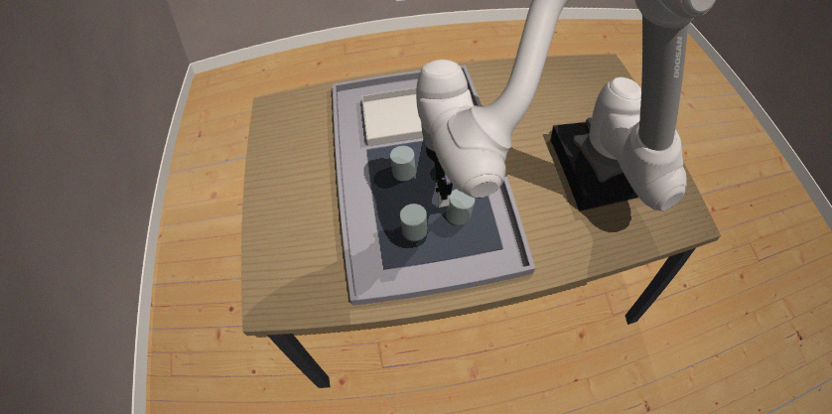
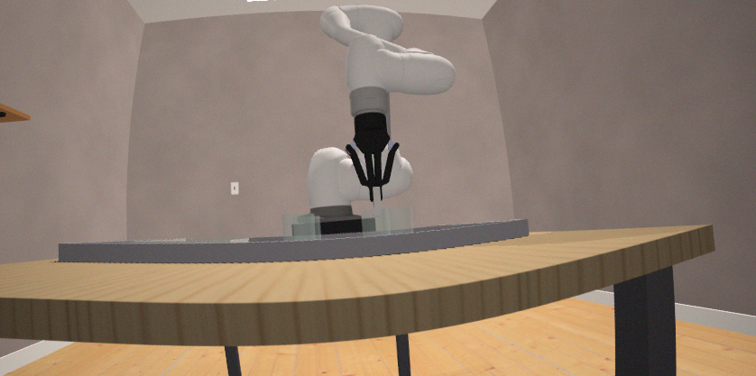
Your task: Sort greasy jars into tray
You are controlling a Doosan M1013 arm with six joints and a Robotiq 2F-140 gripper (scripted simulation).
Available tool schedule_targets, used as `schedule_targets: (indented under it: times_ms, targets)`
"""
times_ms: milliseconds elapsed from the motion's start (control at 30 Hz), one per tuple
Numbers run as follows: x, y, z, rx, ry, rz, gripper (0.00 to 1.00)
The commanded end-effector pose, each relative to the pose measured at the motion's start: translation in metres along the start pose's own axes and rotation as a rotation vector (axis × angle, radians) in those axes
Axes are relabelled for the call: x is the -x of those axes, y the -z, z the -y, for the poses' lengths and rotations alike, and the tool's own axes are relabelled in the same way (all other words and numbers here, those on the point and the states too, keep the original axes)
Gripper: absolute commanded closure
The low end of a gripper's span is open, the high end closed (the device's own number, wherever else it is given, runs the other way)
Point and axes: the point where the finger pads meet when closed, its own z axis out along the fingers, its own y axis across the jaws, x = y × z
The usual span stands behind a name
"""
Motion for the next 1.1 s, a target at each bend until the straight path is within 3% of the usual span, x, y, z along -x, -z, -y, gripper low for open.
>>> schedule_targets:
  times_ms: [0, 733, 1067]
  targets:
    - [-0.004, 0.0, 0.0, -0.002, -0.005, -0.005, 1.0]
    - [-0.006, 0.002, 0.0, -0.002, -0.005, -0.005, 1.0]
    - [0.015, -0.006, 0.0, -0.002, -0.005, -0.005, 1.0]
